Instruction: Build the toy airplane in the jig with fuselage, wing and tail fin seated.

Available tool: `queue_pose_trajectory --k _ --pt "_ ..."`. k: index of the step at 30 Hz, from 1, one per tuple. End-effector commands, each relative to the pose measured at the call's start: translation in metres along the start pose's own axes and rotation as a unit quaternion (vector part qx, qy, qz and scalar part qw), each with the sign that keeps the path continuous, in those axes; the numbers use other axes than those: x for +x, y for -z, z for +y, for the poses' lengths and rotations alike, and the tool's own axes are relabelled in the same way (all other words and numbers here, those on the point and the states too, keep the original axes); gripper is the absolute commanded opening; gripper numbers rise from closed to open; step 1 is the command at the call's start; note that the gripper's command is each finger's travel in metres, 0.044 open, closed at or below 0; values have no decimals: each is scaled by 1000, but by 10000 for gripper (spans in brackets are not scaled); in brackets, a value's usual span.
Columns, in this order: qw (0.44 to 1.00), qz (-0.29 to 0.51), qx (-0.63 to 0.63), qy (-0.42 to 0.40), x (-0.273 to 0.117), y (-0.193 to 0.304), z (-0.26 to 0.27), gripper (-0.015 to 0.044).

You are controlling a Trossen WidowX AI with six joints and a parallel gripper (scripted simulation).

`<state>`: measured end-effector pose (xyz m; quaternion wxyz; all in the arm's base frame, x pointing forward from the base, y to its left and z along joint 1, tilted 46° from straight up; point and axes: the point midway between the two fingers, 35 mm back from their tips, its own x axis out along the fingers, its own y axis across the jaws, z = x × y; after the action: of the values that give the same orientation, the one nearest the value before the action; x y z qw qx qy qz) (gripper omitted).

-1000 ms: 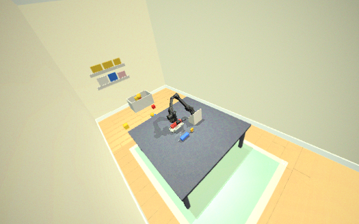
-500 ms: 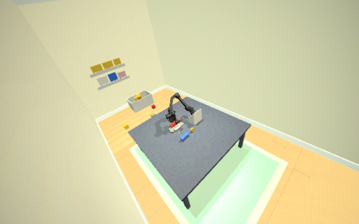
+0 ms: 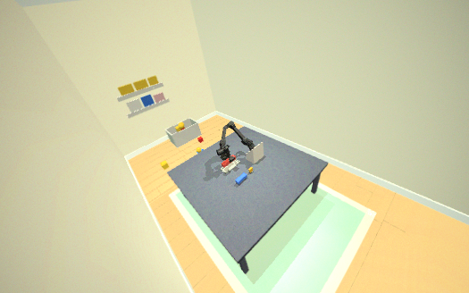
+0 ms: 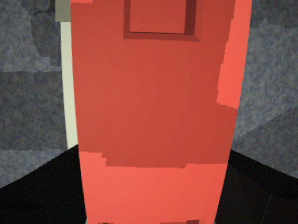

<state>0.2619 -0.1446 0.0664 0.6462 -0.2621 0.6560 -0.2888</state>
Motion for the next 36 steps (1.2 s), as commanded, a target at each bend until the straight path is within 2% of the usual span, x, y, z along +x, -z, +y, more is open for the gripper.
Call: queue_pose_trajectory --k 1,29,34,36 --pt "1000 -1 -2 2 0 0 -1 195" --pt "1000 -1 -2 3 40 0 -2 195" --pt "1000 1 1 4 38 0 -3 161" --pt "1000 1 1 4 38 0 -3 109"
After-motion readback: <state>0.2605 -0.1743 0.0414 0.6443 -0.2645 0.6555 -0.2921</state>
